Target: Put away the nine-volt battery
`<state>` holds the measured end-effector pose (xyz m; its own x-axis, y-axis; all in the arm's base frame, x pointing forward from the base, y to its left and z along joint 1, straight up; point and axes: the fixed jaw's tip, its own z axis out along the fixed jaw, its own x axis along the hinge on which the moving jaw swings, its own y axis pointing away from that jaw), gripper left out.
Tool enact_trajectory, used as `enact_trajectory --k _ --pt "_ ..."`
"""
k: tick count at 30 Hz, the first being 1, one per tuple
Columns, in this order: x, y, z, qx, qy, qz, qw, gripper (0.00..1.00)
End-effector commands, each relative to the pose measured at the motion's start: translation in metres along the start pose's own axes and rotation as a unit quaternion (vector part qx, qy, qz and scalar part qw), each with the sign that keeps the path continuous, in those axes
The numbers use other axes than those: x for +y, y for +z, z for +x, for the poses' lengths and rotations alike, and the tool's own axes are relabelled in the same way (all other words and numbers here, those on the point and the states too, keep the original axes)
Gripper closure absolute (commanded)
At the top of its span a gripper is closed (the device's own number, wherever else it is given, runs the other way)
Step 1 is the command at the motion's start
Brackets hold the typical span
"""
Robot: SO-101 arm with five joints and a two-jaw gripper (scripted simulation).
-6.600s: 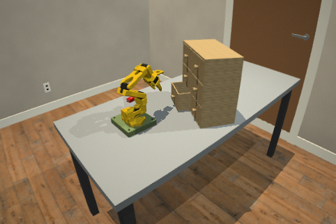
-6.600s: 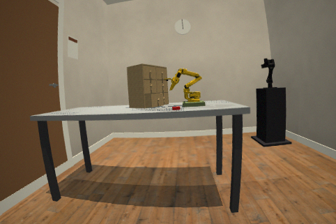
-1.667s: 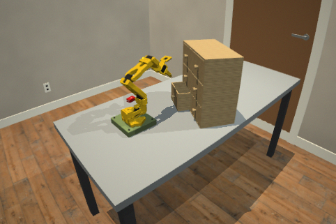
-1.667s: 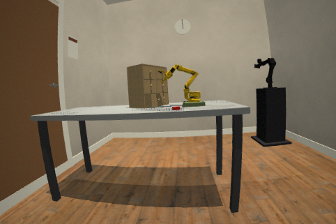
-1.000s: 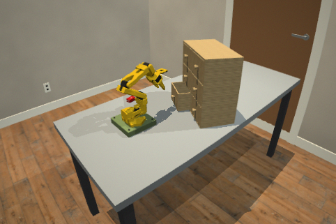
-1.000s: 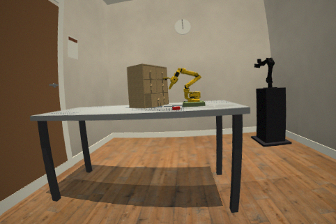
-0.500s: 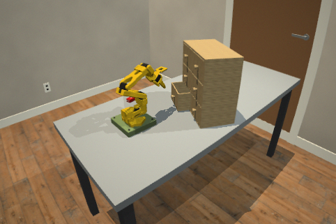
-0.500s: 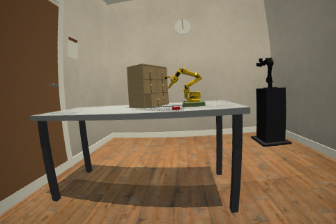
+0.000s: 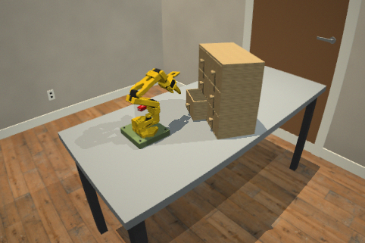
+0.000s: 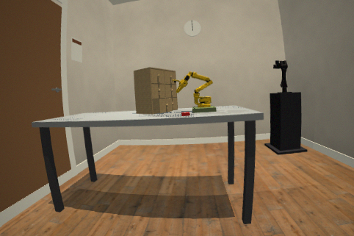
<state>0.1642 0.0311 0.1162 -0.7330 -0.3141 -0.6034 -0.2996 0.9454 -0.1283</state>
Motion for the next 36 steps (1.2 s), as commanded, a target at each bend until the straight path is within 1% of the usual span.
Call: enact_trajectory --k 1,5,7,10,16,22,24,30,36 --pt "-0.0007 -0.0024 -0.0036 -0.015 -0.048 0.003 0.999 0.79" --pt "-0.0004 -0.0024 -0.0029 -0.015 -0.098 0.003 0.995 0.79" --pt "-0.0004 -0.0024 -0.0029 -0.015 -0.098 0.003 0.995 0.79" --pt "-0.0001 -0.0023 -0.0024 -0.015 -0.135 0.003 0.991 0.79" --pt "0.0002 -0.0023 -0.0014 -0.016 -0.209 0.003 0.978 0.79" --pt "0.0003 -0.0023 -0.0005 -0.016 -0.281 0.003 0.959 0.79" --pt "0.0003 -0.0023 -0.0005 -0.016 -0.281 0.003 0.959 0.79" --pt "0.0003 -0.0023 0.0003 -0.017 -0.353 0.003 0.936 0.79" --pt "0.0002 -0.0023 0.0010 -0.017 -0.422 0.003 0.907 0.79"
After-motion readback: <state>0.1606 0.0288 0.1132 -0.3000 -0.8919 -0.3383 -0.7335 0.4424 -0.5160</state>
